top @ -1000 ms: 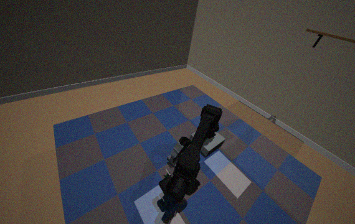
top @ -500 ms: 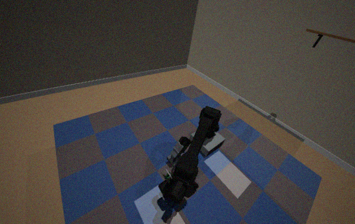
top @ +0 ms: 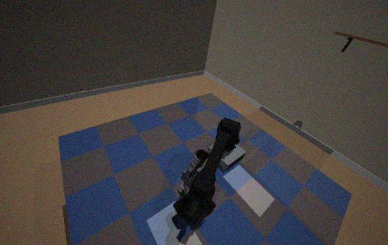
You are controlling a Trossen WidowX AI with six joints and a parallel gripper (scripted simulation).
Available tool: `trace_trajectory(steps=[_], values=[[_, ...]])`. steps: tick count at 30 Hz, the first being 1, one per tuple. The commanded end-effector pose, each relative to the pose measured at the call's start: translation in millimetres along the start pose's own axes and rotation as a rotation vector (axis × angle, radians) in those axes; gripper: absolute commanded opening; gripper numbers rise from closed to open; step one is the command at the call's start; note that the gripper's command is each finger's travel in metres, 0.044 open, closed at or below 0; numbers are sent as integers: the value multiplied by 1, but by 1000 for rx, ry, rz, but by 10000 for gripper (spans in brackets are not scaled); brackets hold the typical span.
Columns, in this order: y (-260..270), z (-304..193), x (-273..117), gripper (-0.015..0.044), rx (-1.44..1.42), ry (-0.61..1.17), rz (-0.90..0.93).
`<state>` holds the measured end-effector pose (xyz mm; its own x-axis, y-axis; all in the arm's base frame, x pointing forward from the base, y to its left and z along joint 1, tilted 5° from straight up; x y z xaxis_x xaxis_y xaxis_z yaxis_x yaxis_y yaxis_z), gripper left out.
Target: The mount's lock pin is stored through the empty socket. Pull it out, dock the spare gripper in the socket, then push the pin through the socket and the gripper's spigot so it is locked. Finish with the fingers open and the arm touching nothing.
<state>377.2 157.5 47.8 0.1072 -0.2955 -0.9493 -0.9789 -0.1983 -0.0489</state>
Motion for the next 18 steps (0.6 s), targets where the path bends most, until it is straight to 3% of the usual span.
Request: trace_trajectory(steps=[1, 7, 18], values=[[1, 0, 2, 154, -5, 4, 1], [1, 0, 2, 0, -5, 4, 1], [1, -1, 0, 0, -5, 4, 1]])
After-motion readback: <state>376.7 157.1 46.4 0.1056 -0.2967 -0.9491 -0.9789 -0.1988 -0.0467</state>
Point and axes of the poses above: the point midway between the two fingers, 35 mm back from their tips, its own x axis out along the fingers, its own y axis across the jaws, z = x × y, the point moved 4 cm from there along -x, back along the fingers, and after that the axes turned 7 degrees about -x, right-handed, at the moved point
